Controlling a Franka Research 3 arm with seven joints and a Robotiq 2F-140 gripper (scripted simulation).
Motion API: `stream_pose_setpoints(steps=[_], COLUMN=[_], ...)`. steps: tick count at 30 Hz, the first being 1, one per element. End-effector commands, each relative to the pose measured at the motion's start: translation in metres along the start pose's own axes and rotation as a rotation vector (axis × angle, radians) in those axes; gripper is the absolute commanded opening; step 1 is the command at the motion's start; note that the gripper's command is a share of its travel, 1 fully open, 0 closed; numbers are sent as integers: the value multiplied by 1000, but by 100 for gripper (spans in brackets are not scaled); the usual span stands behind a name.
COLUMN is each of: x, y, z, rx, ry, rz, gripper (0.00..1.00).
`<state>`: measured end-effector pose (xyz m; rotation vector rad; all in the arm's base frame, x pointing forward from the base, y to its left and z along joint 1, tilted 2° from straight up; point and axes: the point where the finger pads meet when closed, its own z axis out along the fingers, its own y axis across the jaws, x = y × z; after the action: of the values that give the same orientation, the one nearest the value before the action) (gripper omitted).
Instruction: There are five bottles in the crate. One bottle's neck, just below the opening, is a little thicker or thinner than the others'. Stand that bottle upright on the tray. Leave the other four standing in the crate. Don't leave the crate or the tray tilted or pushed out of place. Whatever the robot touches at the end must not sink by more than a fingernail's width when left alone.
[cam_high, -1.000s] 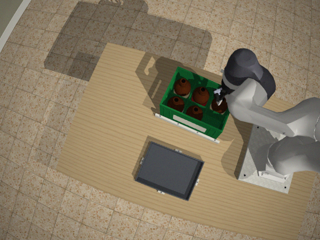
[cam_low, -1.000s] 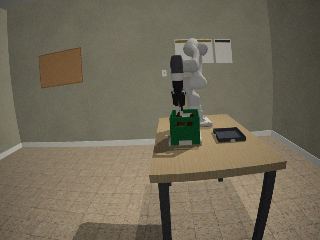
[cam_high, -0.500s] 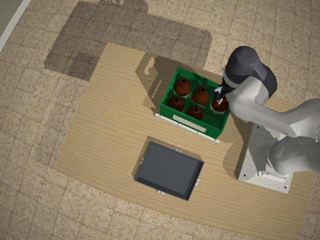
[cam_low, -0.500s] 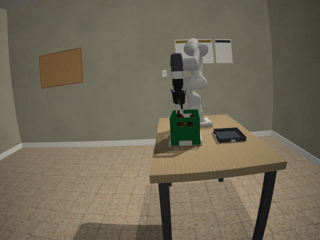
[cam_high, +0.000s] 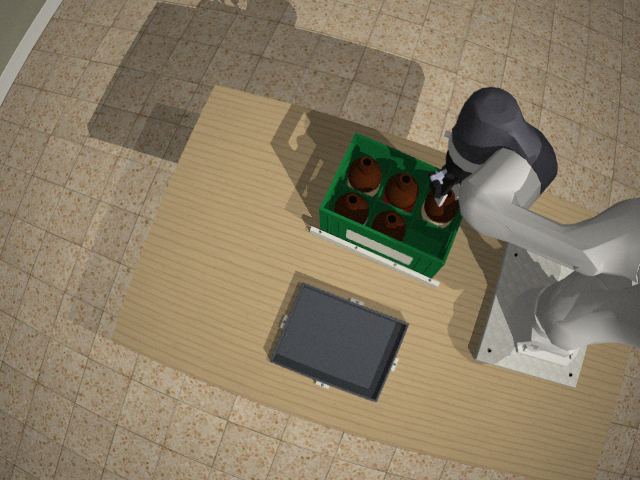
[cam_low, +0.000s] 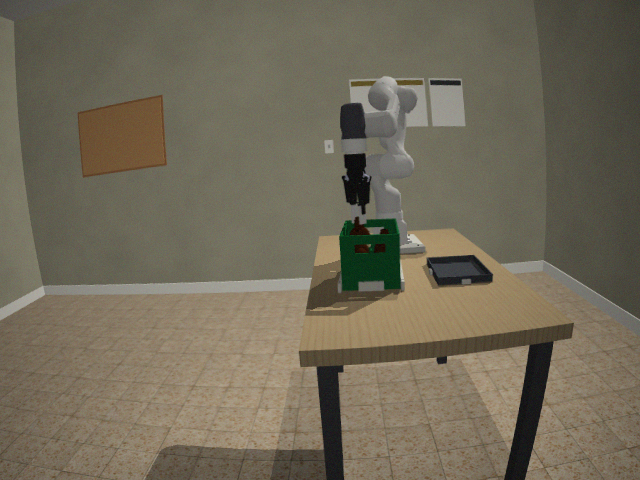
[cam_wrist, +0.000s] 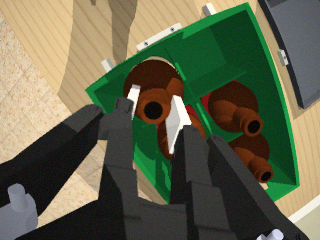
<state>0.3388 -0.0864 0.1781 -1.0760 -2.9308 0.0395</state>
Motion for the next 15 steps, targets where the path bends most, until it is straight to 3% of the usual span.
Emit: stream_pose_setpoints(steps=[1, 15], x=[-1, -1], y=[-1, -1], z=[-5, -7], rx=[1, 1], ry=[-2, -2], rz=[-6, -6], gripper=[10, 10])
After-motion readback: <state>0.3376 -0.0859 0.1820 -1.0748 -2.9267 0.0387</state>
